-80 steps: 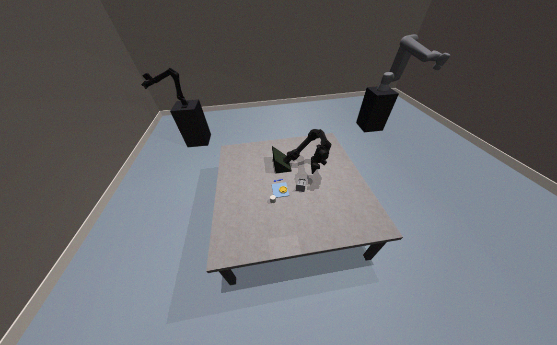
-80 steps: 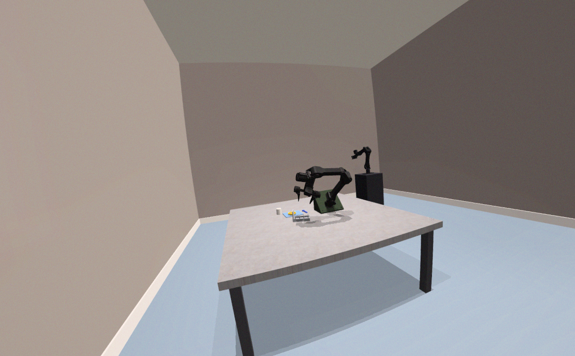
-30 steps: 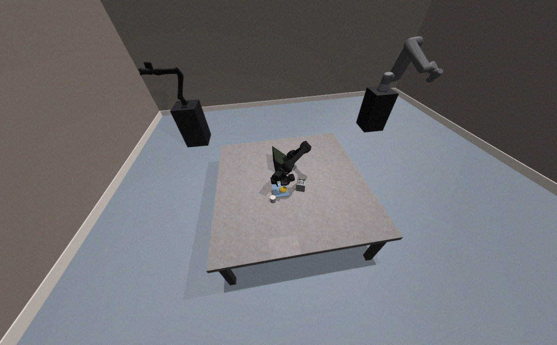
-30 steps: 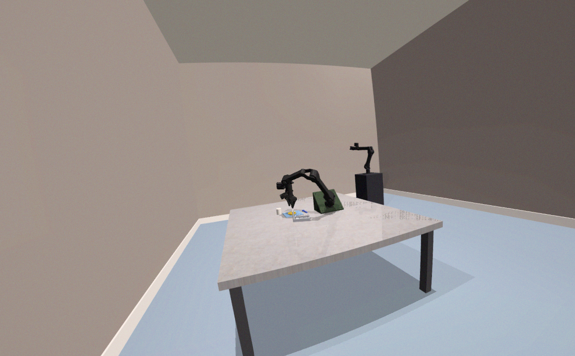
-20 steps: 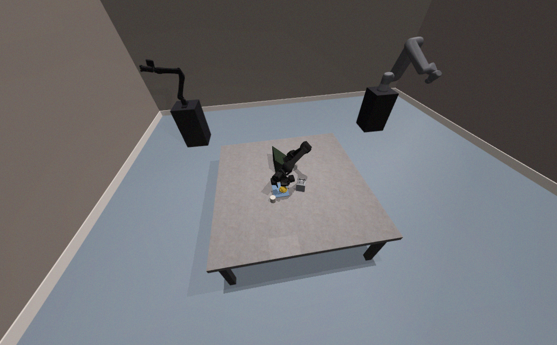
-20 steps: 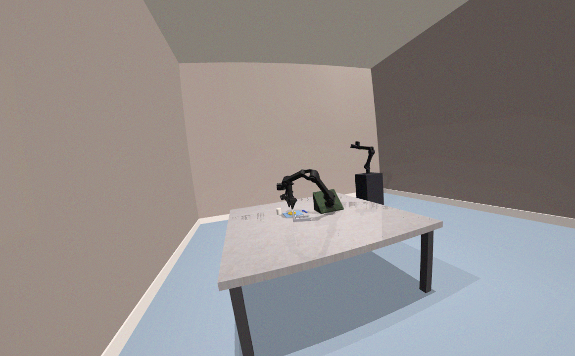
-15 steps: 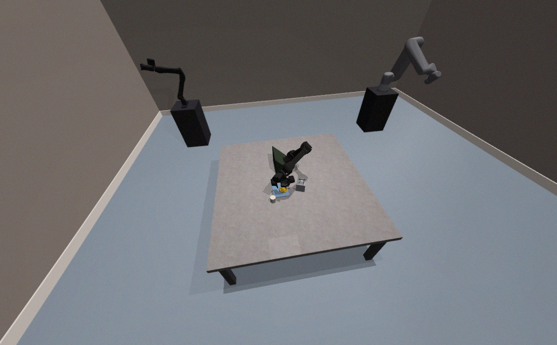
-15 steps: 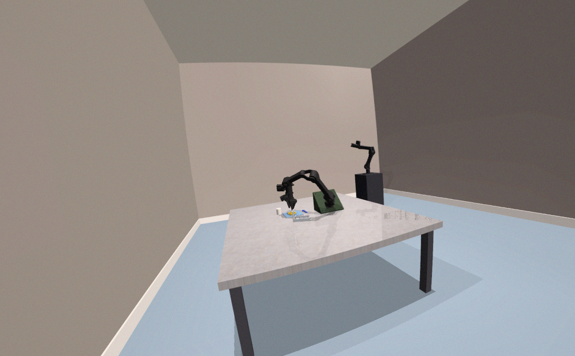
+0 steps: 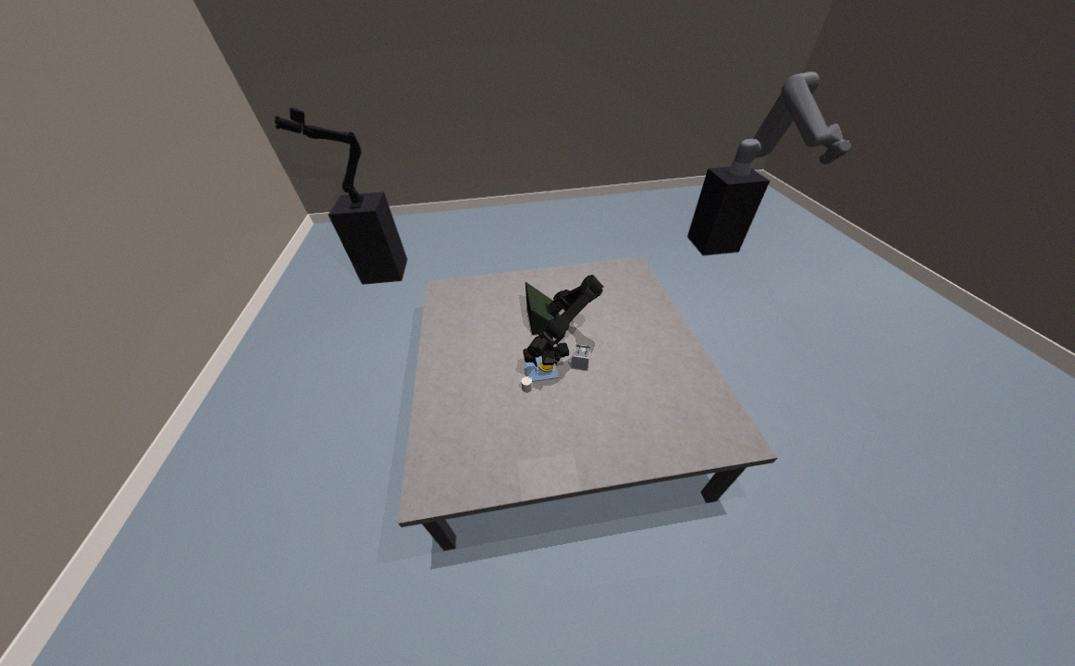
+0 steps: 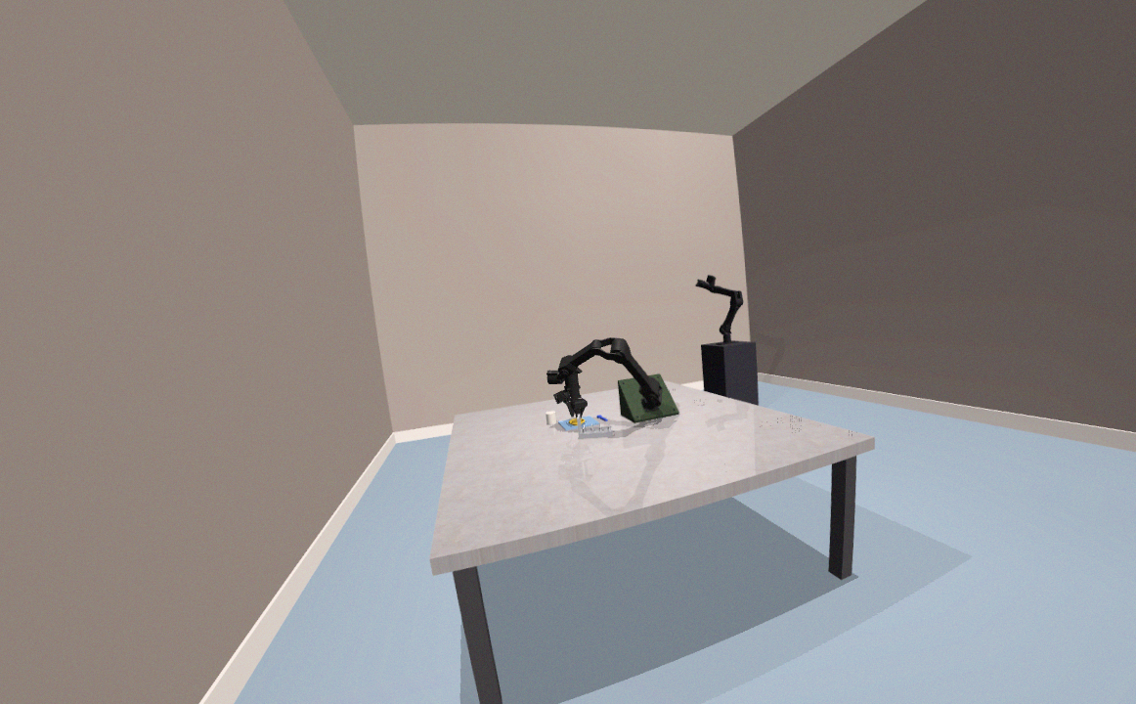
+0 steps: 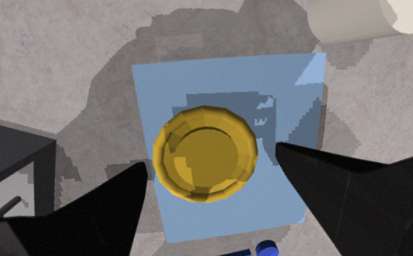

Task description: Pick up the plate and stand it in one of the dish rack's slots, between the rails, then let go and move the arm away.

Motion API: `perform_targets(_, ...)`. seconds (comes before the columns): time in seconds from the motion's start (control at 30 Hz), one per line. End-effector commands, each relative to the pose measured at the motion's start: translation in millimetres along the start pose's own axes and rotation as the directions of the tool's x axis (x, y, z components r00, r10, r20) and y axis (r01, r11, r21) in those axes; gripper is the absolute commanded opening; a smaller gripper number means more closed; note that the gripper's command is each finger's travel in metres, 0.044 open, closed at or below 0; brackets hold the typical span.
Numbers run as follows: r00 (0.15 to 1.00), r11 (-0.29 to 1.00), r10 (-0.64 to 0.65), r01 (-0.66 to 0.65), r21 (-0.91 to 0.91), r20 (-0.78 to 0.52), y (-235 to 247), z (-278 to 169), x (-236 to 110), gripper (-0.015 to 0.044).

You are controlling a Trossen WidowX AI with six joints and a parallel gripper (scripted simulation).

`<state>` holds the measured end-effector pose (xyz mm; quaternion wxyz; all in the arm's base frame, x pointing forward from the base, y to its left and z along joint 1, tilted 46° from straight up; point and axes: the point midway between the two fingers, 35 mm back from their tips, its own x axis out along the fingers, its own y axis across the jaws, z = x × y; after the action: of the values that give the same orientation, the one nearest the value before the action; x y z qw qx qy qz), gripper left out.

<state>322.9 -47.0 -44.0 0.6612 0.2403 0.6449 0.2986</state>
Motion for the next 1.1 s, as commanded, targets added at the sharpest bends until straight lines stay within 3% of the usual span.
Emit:
perform_targets(0.0, 1.000, 1.000, 0.008, -0.008, 0.011, -0.004, 2, -3, 9, 0.0400)
perform_targets(0.57, 1.000, 1.000, 0.009, -0.009, 0.010, -0.004, 3, -4, 20, 0.0386)
perform_targets(0.93, 1.000, 1.000, 0.009, -0.009, 0.010, -0.004, 3, -4, 20, 0.0312)
perform_targets(1.07, 1.000, 1.000, 0.008, -0.008, 0.011, -0.004, 2, -3, 14, 0.0207)
